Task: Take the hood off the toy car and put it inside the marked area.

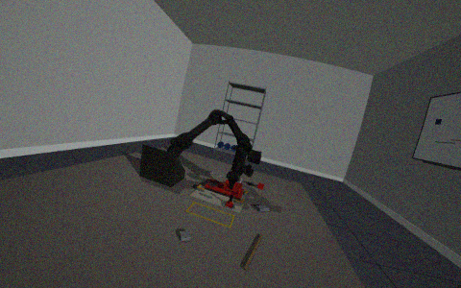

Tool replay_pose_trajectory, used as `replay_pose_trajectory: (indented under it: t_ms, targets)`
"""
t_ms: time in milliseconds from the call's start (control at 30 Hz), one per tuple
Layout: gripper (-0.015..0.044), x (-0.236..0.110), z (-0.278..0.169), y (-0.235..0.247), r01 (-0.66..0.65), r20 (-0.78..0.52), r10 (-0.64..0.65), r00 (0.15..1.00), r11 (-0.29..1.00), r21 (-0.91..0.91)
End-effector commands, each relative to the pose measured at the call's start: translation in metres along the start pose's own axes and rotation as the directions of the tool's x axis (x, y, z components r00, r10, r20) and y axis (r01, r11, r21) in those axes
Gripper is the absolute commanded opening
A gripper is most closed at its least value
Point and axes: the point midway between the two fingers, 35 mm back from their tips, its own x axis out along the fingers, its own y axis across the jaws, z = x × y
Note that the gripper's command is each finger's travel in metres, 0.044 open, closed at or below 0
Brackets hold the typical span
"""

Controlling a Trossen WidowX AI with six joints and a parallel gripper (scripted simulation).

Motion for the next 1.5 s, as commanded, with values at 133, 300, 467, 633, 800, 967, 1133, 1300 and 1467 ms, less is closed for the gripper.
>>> replay_pose_trajectory:
  t_ms: [133,300,467,633,800,967,1133,1300,1467]
  targets:
    - [0.0,-0.007,0.001,0.0,0.001,0.005,-0.001,1.0,1.0,-0.002]
    - [0.0,-0.011,0.001,0.0,0.001,0.005,-0.001,1.0,1.0,-0.002]
    - [0.0,-0.014,0.001,0.0,0.001,0.005,-0.001,1.0,1.0,-0.002]
    - [0.0,-0.017,0.001,0.0,0.001,0.005,-0.001,1.0,1.0,-0.002]
    - [0.0,-0.026,0.001,-0.001,0.001,0.005,-0.001,1.0,1.0,-0.002]
    - [0.0,-0.047,0.002,-0.001,0.003,0.005,-0.003,1.0,1.0,-0.002]
    - [0.0,-0.063,0.001,-0.001,0.003,0.005,-0.003,1.0,1.0,-0.002]
    - [0.0,-0.056,0.002,-0.009,0.0,0.002,0.0,1.0,1.0,0.005]
    - [0.0,-0.059,0.006,-0.037,0.013,0.007,-0.013,1.0,1.0,0.006]
